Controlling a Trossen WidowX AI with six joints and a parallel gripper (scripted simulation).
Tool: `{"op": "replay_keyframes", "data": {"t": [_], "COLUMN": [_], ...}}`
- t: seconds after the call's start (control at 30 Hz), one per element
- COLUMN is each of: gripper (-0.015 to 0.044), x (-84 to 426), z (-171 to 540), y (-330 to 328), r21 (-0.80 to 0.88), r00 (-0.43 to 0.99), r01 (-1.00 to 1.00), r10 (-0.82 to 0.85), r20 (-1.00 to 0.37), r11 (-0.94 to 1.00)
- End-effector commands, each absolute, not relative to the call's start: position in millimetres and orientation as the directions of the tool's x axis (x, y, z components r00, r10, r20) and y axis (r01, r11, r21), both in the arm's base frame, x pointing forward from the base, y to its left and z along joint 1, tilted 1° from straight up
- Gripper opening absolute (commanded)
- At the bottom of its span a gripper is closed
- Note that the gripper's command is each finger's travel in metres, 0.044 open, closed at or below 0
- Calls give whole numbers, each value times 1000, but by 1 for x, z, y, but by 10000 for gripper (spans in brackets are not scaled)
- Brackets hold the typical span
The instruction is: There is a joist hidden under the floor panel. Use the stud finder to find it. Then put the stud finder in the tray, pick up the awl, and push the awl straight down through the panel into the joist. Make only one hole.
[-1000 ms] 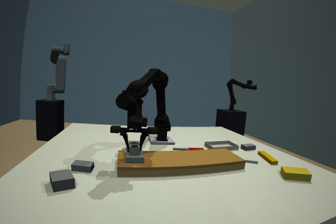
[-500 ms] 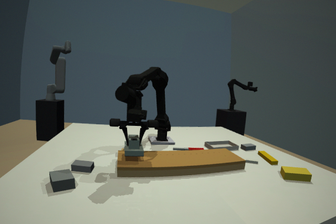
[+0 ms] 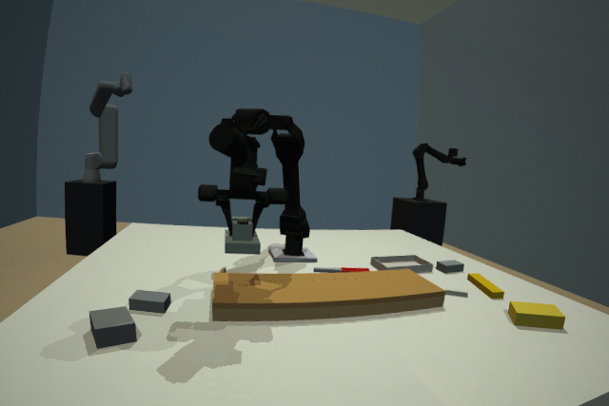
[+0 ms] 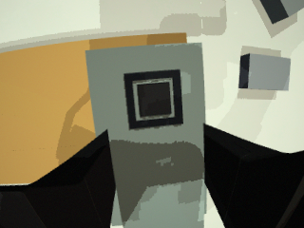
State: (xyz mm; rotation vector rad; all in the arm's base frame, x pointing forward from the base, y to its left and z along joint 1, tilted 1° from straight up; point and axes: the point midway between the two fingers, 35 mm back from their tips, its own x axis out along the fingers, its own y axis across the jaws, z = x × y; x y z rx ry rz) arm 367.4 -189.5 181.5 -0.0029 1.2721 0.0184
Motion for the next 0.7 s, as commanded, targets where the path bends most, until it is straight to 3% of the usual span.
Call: {"op": "replay_keyframes", "data": {"t": [0.0, 0.67], "gripper": [0, 0], "x": [367, 396], "z": [191, 187], "y": [-188, -62], "r21": [8, 4], "r00": [297, 283], "r01": [-25, -330], "r10": [15, 103], "r20": [-955, -954], "r11": [1000, 944]}}
